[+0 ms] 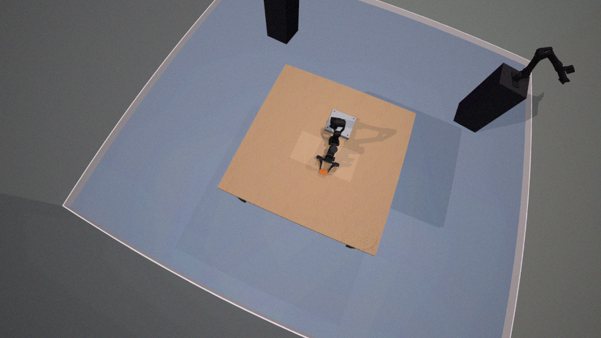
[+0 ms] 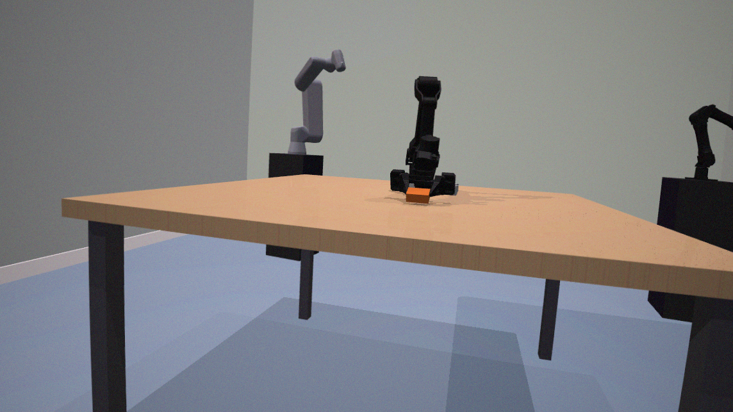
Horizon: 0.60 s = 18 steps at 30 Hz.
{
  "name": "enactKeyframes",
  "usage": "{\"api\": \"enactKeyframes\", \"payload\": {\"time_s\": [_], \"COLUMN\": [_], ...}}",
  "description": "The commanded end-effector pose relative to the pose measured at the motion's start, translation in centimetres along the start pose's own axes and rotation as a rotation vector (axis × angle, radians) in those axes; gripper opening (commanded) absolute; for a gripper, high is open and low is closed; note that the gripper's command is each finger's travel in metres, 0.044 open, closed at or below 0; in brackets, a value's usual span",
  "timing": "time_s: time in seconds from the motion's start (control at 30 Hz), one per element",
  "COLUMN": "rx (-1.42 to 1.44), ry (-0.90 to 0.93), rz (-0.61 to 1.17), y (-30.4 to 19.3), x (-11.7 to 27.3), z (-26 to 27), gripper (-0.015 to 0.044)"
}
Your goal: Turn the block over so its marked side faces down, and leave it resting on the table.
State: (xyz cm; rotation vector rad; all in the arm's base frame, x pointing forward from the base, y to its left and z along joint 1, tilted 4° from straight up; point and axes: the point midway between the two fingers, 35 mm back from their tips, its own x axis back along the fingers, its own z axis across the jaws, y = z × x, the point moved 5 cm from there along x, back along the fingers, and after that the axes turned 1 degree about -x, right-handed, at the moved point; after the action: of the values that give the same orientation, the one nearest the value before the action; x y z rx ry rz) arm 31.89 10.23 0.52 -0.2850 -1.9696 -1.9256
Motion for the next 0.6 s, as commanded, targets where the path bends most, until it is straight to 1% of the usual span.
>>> {"api": "enactKeyframes", "payload": {"time_s": [0.0,0.5,0.53,0.57], "rx": [0.003,0.003,0.003,0.003], "ry": [-0.005,-0.005,-0.005,-0.005], "rz": [-0.003,-0.003,-0.003,-0.003], "y": [0.01,0.01,0.01,0.01], "x": [0.03,0.03,0.03,0.03], "z": [-0.05,-0.05,-0.05,-0.05], "gripper": [0.0026,0.042,0.044,0.044]}}
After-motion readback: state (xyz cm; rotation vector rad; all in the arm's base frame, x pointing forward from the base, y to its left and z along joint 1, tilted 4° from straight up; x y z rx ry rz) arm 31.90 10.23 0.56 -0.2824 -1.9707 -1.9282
